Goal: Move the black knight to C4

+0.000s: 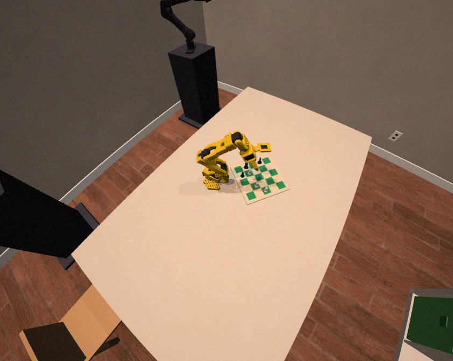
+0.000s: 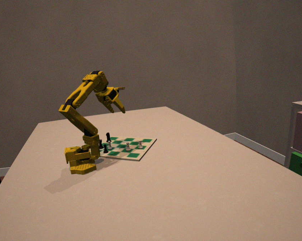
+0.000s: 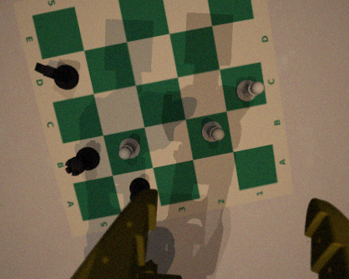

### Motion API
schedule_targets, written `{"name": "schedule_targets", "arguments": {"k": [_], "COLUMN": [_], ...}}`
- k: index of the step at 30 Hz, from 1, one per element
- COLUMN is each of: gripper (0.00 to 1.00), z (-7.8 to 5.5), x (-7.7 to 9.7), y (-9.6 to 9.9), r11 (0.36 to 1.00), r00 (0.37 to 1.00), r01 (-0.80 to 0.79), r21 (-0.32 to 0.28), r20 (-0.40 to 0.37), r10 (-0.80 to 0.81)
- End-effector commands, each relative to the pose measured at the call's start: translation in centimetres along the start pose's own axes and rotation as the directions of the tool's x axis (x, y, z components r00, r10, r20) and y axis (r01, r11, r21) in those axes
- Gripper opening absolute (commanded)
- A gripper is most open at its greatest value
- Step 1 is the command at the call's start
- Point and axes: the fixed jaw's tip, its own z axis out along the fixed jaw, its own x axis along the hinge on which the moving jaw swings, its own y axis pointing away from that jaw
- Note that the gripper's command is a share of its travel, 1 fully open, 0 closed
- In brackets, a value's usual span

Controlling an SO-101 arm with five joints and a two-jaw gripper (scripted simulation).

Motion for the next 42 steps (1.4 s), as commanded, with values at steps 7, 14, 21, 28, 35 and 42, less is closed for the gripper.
{"name": "schedule_targets", "arguments": {"k": [7,14,21,28,35,42], "gripper": [0.12,0.03,0.0,0.0,0.0,0.0], "z": [3.9,6.9,8.0,8.1,8.2,8.9], "x": [-4.8,-6.0,-6.2,-6.2,-6.1,-5.6], "y": [3.0,5.1,5.9,5.9,5.9,6.1], "r11": [0.991,0.98,0.975,0.975,0.975,0.974], "r00": [0.985,0.968,0.961,0.96,0.96,0.959], "r01": [0.11,0.167,0.186,0.186,0.187,0.192], "r21": [-0.075,-0.109,-0.12,-0.12,-0.121,-0.123], "r20": [-0.122,-0.171,-0.187,-0.187,-0.187,-0.187], "r10": [-0.118,-0.183,-0.206,-0.206,-0.207,-0.213]}}
